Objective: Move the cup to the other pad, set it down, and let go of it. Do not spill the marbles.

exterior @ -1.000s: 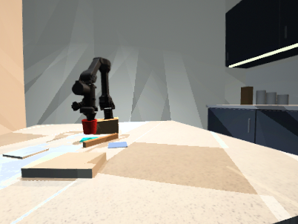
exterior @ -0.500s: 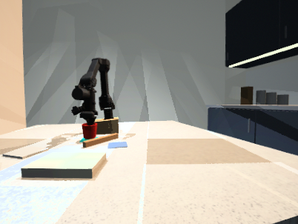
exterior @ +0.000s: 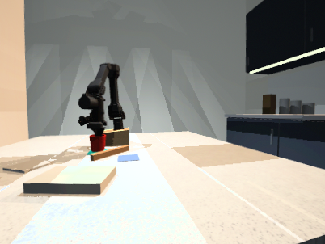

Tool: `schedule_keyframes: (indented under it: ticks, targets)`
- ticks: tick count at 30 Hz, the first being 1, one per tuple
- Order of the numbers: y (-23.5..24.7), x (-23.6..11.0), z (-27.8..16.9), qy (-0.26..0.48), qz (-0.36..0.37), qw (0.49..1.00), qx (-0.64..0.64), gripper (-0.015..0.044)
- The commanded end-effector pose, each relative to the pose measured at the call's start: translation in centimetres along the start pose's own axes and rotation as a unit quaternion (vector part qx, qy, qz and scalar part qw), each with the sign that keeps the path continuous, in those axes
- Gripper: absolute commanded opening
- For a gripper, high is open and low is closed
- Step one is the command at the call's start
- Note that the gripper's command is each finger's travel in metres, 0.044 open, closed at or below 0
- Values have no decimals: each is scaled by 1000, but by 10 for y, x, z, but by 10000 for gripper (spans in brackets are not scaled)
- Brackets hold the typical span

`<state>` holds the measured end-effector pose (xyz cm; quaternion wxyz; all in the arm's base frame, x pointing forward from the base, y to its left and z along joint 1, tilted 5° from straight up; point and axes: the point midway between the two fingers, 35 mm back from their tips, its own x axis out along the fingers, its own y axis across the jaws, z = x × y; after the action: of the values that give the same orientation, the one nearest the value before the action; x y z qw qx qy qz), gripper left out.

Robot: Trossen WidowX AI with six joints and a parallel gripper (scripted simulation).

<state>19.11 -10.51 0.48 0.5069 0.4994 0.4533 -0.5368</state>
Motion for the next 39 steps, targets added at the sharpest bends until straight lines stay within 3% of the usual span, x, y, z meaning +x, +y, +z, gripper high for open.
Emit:
schedule_keyframes:
  ticks: [1, 3, 39]
  targets:
    - [0, 0, 0, 0, 0, 1000, 0, 79]
    - [0, 0, 0, 0, 0, 1000, 0, 128]
    - [2, -44, 0, 0, -1, 1000, -3, 128]
